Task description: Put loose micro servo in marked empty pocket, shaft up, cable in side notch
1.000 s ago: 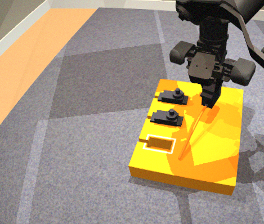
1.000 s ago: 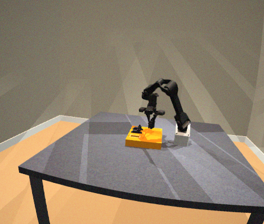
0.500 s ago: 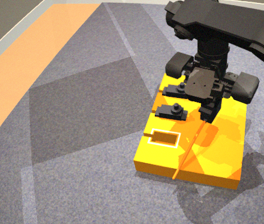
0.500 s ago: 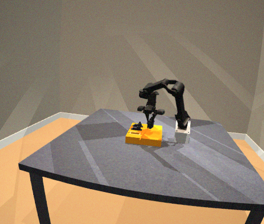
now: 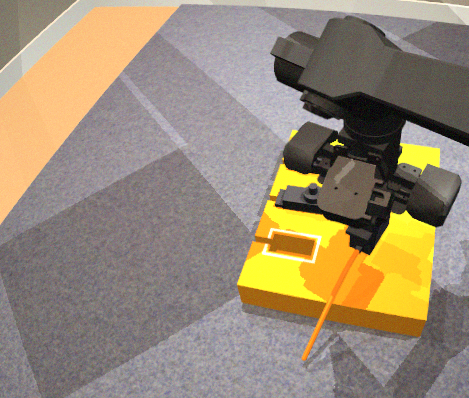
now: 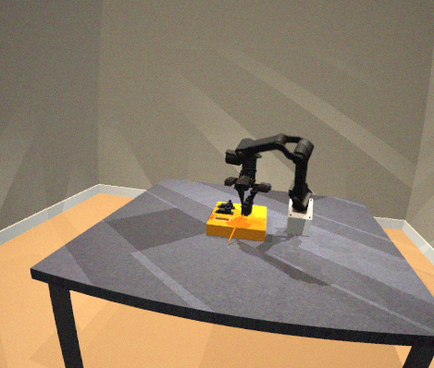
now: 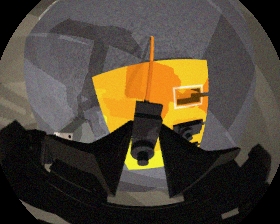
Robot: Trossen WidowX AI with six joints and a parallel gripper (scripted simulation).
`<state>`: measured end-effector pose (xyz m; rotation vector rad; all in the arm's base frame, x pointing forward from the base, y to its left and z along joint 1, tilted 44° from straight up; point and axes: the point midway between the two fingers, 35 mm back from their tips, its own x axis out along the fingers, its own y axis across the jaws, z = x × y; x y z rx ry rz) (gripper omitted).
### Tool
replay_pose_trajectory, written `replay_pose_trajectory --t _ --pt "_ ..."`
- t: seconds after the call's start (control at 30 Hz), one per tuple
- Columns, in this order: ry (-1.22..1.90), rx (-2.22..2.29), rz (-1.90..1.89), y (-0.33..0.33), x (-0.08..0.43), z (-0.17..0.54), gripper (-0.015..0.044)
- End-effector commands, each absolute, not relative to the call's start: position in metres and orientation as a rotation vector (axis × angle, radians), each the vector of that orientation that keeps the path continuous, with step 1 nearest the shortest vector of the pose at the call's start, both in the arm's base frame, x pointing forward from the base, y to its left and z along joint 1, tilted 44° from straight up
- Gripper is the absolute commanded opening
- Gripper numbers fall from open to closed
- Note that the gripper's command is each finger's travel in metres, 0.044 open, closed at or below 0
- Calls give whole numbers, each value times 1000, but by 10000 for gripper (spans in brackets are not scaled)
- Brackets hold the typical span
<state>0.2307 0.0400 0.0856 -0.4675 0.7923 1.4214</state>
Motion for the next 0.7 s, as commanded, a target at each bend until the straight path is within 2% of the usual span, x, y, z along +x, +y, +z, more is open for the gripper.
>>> replay_pose_trajectory --t 0.0,0.67 --pt "819 -433 1392 41 230 89 0" --pt "1224 94 1029 41 230 89 0"
